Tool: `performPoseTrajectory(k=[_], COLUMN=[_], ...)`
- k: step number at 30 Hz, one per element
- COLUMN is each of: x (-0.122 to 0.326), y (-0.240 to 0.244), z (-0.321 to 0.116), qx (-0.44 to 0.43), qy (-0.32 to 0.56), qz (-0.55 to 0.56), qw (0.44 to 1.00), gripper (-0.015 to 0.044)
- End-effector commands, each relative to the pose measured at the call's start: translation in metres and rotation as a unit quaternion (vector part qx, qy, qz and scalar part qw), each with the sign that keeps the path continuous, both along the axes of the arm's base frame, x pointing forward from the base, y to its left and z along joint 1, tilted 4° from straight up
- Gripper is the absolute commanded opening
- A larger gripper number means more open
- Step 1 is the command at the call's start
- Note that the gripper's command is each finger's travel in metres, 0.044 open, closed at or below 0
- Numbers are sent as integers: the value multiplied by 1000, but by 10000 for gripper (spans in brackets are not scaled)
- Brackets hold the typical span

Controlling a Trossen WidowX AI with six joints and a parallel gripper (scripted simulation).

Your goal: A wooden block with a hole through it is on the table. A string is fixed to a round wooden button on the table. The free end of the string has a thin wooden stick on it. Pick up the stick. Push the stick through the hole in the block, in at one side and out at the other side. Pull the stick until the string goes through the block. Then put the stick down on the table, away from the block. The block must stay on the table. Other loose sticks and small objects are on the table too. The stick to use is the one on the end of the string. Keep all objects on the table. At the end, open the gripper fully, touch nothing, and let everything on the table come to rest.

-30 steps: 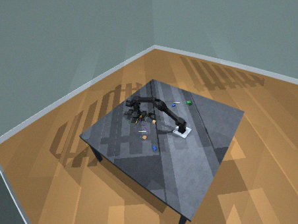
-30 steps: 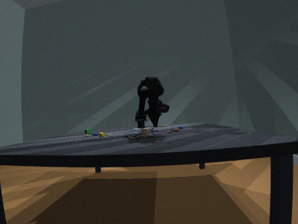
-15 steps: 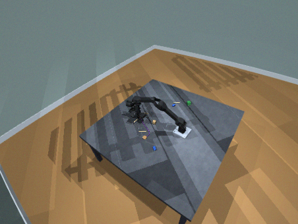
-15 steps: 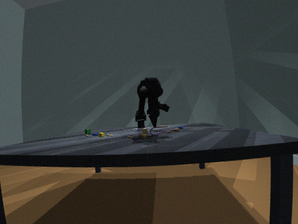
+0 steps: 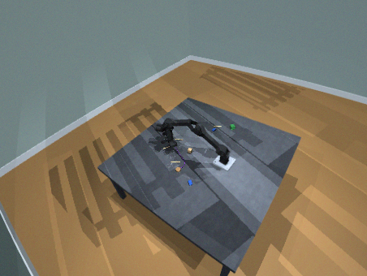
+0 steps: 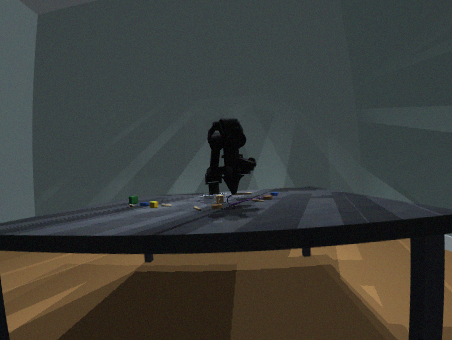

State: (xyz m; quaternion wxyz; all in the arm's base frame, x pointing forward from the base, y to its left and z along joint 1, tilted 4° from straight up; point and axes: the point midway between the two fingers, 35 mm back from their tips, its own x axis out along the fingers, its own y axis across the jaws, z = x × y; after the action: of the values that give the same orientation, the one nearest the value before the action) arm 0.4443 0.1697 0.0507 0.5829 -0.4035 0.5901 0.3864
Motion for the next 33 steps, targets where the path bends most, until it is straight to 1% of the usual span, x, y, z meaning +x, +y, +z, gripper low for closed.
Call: performPoseTrajectory(k=[1, 9, 17, 25, 33], x=[-1, -1, -1, -2, -2], y=[-2, -4, -6, -8, -10], z=[-2, -3, -5, -7, -8], qx=[-2, -2, -1, -1, 0], qy=[-1, -5, -8, -11, -14], qz=[-71, -191, -309, -422, -529], qw=[997, 982, 951, 907, 849], gripper=[0, 0, 0, 0, 0])
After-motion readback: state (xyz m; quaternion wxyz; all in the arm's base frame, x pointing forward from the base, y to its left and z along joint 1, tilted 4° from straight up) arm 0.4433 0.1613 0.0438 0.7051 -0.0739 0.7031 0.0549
